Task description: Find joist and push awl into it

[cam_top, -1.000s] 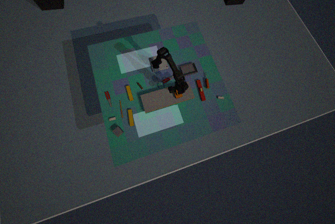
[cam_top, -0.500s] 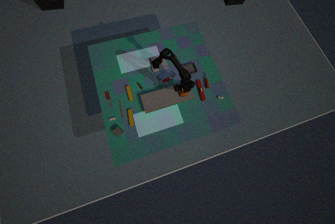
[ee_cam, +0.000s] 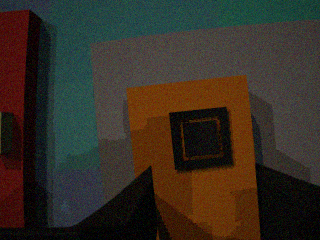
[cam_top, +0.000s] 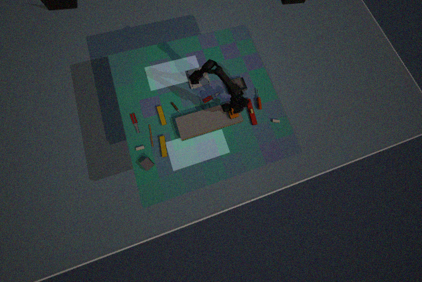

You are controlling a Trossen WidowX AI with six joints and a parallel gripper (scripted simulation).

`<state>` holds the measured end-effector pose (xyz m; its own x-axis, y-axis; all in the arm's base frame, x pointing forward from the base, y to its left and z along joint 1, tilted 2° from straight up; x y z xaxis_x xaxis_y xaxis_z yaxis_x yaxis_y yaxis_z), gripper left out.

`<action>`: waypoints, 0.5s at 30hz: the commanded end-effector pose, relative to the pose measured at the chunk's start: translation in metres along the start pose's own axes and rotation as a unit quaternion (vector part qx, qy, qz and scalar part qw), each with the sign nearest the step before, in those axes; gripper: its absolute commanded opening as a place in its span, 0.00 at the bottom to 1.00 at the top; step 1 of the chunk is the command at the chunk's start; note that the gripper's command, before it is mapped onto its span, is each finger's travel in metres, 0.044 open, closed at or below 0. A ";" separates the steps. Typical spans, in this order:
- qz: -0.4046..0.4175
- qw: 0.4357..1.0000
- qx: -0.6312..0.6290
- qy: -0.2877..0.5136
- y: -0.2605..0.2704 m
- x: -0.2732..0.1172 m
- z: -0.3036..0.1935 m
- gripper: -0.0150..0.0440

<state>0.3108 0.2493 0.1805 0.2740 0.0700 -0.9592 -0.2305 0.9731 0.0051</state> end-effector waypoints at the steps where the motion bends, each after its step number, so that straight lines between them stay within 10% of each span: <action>1: 0.000 1.000 0.000 0.000 -0.001 0.000 0.000 0.25; 15: -0.002 1.000 0.002 0.000 -0.035 0.001 -0.003 0.25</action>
<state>0.3145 0.2305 0.1794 0.2747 0.0718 -0.9588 -0.2316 0.9728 0.0065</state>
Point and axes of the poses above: the point midway between the two fingers, 35 mm back from their tips, its own x axis out along the fingers, its own y axis across the jaws, z = x × y, the point moved 9 cm from there along -x, back along the fingers, and after that the axes turned 5 degrees about -x, right-handed, at the moved point
